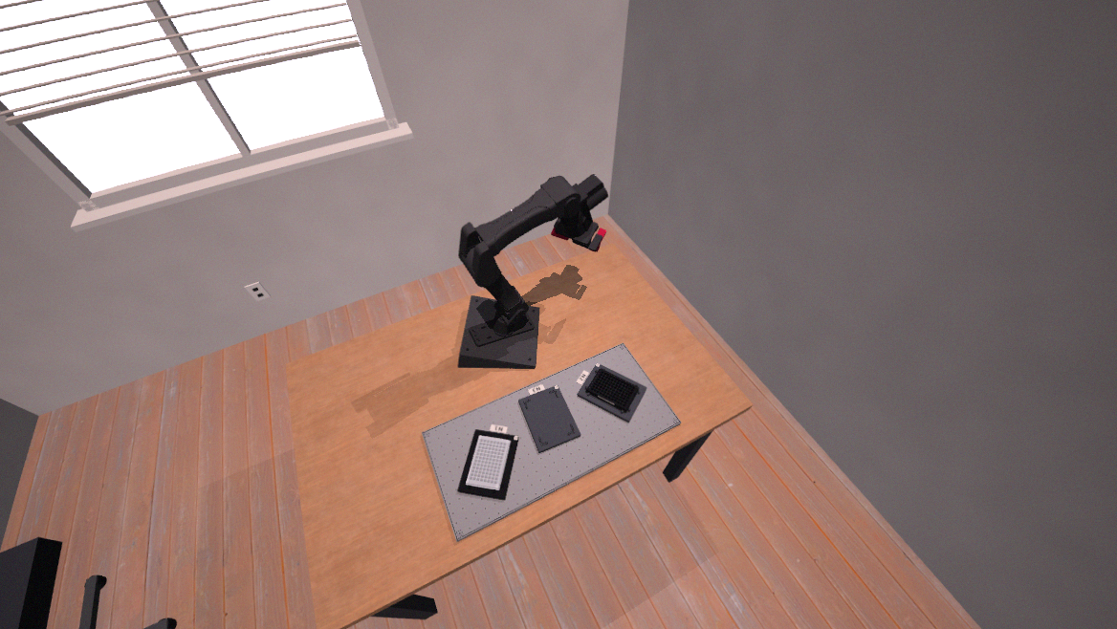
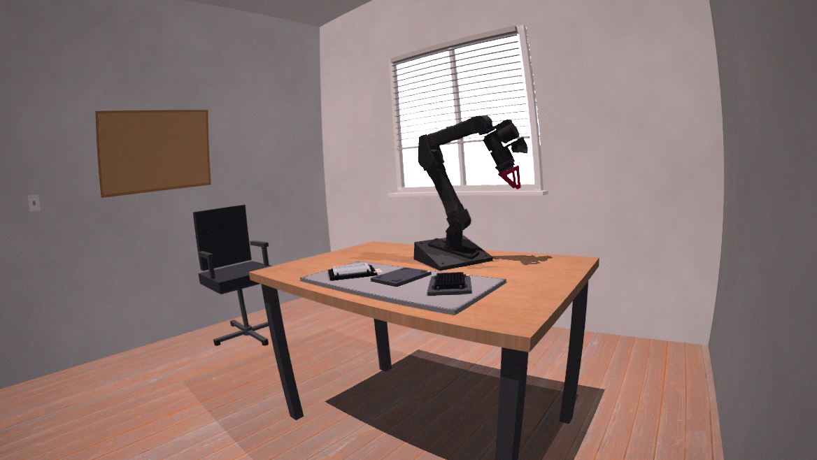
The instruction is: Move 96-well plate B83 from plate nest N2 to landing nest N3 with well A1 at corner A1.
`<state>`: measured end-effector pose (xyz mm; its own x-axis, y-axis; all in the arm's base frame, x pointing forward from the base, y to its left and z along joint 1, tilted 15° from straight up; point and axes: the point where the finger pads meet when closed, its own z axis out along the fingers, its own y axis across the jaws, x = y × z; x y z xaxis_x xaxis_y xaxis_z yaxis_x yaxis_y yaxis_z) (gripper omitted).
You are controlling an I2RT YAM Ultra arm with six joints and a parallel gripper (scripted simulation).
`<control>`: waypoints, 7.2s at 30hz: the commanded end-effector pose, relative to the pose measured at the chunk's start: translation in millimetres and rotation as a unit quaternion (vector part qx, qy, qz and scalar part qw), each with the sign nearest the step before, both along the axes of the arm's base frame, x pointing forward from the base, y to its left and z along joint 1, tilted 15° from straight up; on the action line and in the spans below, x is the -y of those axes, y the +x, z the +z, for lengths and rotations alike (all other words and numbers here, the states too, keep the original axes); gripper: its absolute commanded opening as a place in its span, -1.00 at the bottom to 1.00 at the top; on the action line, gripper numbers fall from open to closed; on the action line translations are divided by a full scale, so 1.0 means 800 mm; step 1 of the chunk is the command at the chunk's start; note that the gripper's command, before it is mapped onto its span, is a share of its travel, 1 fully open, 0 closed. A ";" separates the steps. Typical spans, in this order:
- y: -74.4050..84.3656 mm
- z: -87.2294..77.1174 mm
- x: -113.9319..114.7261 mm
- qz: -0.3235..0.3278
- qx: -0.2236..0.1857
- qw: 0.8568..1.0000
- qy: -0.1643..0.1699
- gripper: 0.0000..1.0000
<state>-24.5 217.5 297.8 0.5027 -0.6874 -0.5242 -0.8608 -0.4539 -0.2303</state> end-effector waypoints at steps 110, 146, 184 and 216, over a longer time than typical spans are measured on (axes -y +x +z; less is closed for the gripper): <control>0.435 -0.170 0.066 -0.680 -0.215 0.693 -0.107 1.00; 0.442 -0.175 0.073 -0.680 -0.215 0.693 -0.107 1.00; 0.447 -0.205 0.066 -0.680 -0.215 0.693 -0.107 1.00; 0.455 -0.261 0.053 -0.680 -0.215 0.693 -0.107 1.00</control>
<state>331.2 171.7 84.0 -0.8633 -0.4651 -0.1960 -0.4932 0.8599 0.1317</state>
